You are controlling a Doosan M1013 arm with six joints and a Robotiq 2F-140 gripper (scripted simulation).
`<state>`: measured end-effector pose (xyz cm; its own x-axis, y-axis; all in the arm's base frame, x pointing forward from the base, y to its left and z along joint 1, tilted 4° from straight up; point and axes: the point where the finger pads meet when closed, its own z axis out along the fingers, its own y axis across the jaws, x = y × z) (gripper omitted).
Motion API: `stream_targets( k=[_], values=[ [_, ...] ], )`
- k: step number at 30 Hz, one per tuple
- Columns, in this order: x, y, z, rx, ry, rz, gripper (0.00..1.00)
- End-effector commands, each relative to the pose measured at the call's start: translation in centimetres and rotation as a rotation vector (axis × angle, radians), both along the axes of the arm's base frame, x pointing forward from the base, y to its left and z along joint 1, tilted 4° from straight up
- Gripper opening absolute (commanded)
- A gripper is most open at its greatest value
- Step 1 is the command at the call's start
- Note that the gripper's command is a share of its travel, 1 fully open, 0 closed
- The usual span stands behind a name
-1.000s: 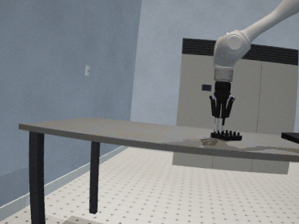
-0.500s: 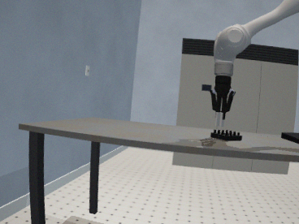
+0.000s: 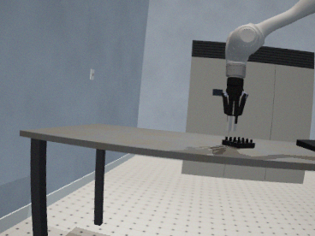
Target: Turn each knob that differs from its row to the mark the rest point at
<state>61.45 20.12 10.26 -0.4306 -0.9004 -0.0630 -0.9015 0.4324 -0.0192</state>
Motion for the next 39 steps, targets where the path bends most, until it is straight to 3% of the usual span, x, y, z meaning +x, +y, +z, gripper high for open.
stream_targets(
  k=[1,10,12,27,39],
  values=[
    [0.0,0.0,0.0,0.0,0.0,0.0,0.12],
    [-0.5,-0.7,0.2,-0.005,-0.006,0.127,0.12],
    [-1.1,-1.3,0.4,-0.011,-0.012,0.255,0.12],
    [-2.9,-3.3,0.9,-0.03,-0.032,0.662,0.12],
    [-4.9,-5.3,1.4,-0.049,-0.053,1.095,0.12]
  ],
)
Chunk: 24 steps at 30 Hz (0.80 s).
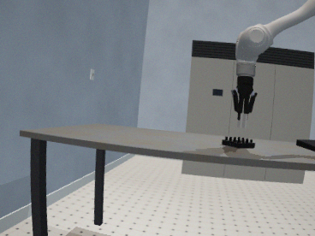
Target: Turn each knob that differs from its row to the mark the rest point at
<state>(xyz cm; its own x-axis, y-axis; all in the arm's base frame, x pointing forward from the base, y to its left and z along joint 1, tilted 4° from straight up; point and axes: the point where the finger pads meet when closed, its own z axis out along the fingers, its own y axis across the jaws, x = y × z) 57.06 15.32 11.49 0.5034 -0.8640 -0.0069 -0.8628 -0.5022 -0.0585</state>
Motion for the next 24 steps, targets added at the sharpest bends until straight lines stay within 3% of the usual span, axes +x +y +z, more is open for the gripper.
stream_targets(
  k=[1,7,24],
  values=[
    [-0.7,-0.68,0.16,0.006,-0.004,0.156,0.12],
    [-1.14,-1.09,0.25,0.002,-0.008,0.248,0.12],
    [-1.15,-1.11,0.25,0.001,-0.008,0.251,0.12]
  ],
)
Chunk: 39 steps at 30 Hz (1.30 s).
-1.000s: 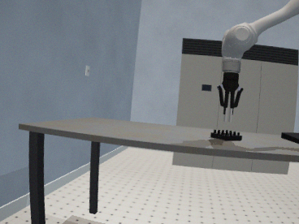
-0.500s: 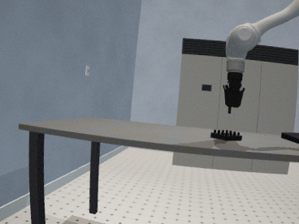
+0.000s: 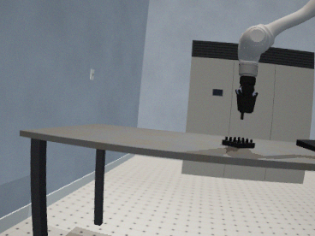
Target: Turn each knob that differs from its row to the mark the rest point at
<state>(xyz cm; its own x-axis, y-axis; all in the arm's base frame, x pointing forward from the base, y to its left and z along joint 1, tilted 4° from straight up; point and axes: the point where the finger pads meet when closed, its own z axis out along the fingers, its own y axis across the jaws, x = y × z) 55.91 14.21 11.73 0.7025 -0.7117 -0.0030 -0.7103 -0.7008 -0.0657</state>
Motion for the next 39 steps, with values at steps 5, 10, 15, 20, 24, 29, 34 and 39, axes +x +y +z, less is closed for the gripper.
stream_targets(
  k=[5,10,15,20,24,29,34,39],
  values=[
    [0.0,0.0,0.01,0.0,0.0,0.0,0.12],
    [0.0,0.0,0.01,0.0,0.0,0.0,0.12],
    [0.0,0.0,0.01,0.0,0.0,0.0,0.12],
    [0.0,0.0,0.01,0.0,0.0,0.0,0.12],
    [0.0,0.0,-0.02,0.0,0.0,0.0,0.12],
    [0.01,0.01,-0.18,0.0,0.0,0.0,0.12],
    [0.01,0.02,-0.35,0.0,0.0,0.0,0.12],
    [0.03,0.03,-0.79,0.0,0.0,0.0,0.12]
  ],
)
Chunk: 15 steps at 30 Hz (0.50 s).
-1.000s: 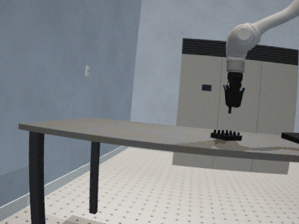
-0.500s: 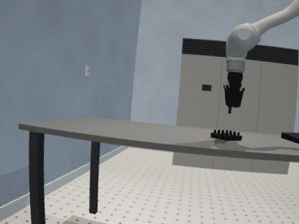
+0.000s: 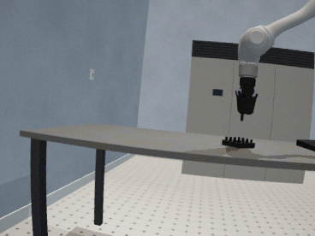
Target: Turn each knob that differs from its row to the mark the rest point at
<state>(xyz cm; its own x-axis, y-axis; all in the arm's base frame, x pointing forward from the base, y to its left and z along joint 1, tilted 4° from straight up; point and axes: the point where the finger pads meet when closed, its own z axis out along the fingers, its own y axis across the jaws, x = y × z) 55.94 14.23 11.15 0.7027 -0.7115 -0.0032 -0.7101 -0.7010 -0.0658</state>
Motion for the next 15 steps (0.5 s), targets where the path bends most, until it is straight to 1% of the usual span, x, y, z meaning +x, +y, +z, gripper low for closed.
stream_targets(
  k=[1,15],
  values=[
    [0.0,0.0,-0.3,0.0,0.0,0.0,0.12],
    [0.1,0.1,-1.9,0.0,0.0,0.0,0.12]
  ],
)
